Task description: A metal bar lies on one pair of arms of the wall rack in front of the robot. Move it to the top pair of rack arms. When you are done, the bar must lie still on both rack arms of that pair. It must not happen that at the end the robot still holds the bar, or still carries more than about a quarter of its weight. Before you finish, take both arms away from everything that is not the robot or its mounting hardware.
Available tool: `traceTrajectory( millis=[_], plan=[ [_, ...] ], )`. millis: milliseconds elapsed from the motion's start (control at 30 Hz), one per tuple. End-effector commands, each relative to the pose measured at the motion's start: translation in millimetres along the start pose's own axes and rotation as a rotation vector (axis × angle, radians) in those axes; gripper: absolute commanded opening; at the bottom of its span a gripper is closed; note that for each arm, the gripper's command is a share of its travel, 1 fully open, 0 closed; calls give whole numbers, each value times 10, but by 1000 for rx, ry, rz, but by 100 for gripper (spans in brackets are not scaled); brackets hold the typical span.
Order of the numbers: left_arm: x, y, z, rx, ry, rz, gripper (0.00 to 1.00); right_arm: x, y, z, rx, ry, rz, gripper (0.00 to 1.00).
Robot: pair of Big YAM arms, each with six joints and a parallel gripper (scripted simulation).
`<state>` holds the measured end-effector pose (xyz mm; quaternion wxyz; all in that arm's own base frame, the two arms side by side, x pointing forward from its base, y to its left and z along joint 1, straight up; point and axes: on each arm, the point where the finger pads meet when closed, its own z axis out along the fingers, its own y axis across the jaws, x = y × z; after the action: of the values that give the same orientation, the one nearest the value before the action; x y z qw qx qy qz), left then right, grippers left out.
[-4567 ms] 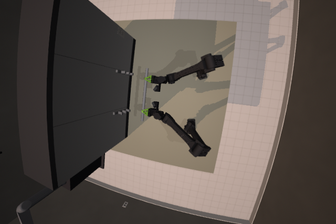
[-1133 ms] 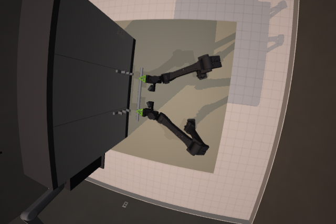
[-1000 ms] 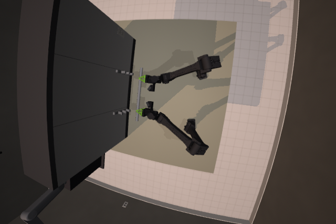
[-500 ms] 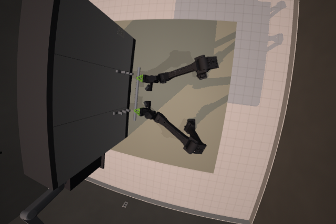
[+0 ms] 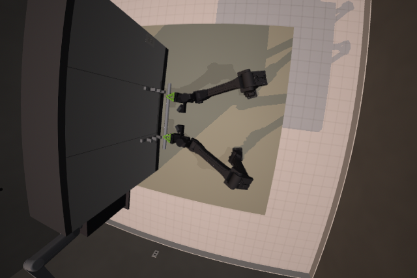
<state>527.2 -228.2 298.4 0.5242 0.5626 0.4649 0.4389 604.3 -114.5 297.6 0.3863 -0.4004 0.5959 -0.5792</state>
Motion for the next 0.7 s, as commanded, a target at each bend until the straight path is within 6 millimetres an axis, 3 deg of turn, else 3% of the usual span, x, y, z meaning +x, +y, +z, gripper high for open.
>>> traceTrajectory(
  millis=[0,667],
  plan=[
    [24,488,164,-101,10,-22,0,71,-599,217,112,22,22,0],
    [24,506,464,-101,10,-22,0,77,-614,516,112,22,22,0]
  ],
)
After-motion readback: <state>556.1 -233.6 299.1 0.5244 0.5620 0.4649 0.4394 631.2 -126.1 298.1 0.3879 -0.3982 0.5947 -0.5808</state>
